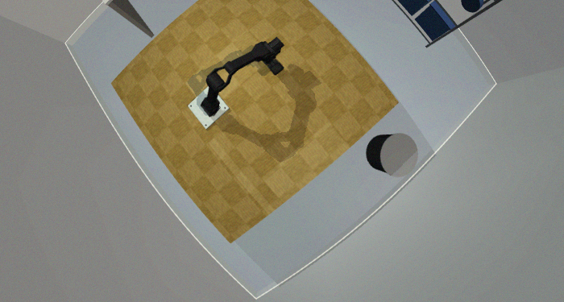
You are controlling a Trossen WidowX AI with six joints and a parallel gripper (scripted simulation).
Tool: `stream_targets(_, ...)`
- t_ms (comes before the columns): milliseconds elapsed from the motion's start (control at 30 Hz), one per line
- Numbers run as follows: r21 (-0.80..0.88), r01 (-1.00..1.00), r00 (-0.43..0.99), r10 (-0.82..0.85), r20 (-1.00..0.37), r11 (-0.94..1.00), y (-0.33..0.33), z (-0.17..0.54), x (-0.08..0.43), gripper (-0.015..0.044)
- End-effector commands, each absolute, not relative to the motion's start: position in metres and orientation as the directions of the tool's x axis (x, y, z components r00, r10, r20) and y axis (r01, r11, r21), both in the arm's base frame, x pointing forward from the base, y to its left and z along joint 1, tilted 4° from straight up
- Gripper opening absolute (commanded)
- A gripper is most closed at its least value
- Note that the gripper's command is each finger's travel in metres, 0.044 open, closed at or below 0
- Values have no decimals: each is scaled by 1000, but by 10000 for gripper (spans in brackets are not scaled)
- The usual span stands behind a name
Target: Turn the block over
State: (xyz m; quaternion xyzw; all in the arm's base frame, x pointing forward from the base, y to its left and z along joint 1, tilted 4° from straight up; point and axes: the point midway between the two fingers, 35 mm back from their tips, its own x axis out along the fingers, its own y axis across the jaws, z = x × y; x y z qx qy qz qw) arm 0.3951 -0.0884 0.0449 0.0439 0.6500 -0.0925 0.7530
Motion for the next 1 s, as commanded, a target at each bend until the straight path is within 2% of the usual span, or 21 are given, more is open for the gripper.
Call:
stream_targets(0, -51, 193, 198, -90, -976, 980, -88, 45, 396, 0)
stream_targets(700, -53, 192, 461, -138, -876, 980, -87, 44, 388, 0)
stream_targets(967, -53, 192, 498, -144, -855, 980, -87, 40, 389, 0)
